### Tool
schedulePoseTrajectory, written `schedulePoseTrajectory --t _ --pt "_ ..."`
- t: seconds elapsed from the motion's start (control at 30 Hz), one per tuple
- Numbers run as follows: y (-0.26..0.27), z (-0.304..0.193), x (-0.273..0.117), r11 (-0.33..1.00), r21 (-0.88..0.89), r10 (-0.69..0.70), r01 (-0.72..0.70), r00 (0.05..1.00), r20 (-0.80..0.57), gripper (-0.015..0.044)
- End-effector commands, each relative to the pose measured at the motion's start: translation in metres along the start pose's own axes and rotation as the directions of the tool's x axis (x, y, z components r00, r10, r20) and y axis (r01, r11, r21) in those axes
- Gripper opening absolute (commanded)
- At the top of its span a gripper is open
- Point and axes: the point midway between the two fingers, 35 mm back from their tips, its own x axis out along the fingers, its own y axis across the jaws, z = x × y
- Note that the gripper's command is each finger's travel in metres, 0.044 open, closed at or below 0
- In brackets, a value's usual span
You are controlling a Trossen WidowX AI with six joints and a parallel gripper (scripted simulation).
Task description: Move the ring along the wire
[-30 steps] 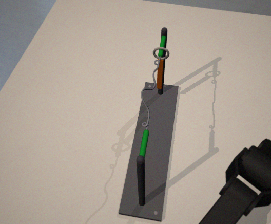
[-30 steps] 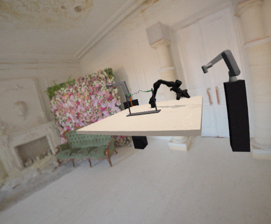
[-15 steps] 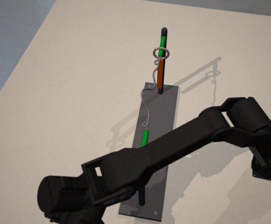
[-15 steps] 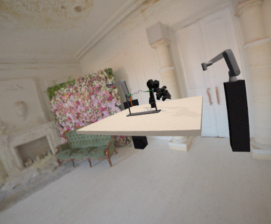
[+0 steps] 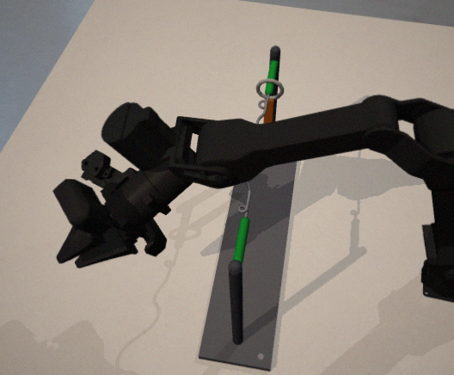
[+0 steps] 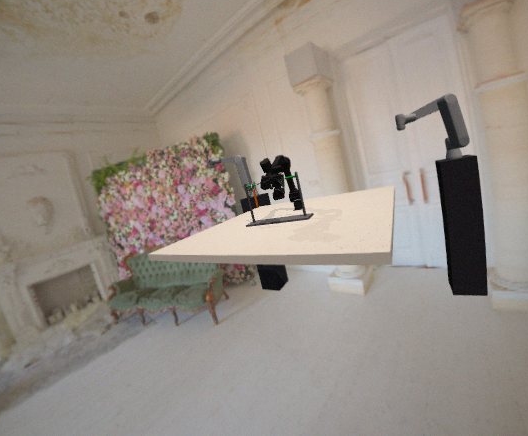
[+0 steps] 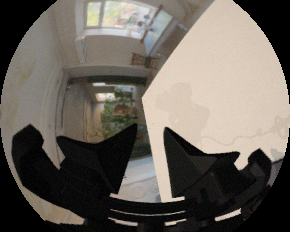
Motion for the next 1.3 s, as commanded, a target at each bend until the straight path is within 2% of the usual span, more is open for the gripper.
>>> schedulePoseTrajectory --t 0.0,0.3,0.6,0.8,1.03,1.2,1.27 --pt "-0.001 0.045 -0.041 0.991 -0.126 0.046 -0.032 0.992 0.116 0.0160" --pt "-0.019 0.128 -0.141 0.925 -0.378 0.108 0.046 0.921 0.375 0.0160" --pt "-0.044 0.178 -0.254 0.790 -0.544 0.144 0.283 0.777 0.613 0.0160" --pt "-0.066 0.192 -0.328 0.665 -0.568 0.154 0.485 0.655 0.740 0.0160" --pt "-0.097 0.191 -0.404 0.493 -0.515 0.154 0.701 0.512 0.845 0.0160" --pt "-0.109 0.186 -0.426 0.410 -0.483 0.156 0.773 0.463 0.873 0.0160" --pt "-0.127 0.183 -0.424 0.388 -0.495 0.152 0.778 0.476 0.866 0.0160"
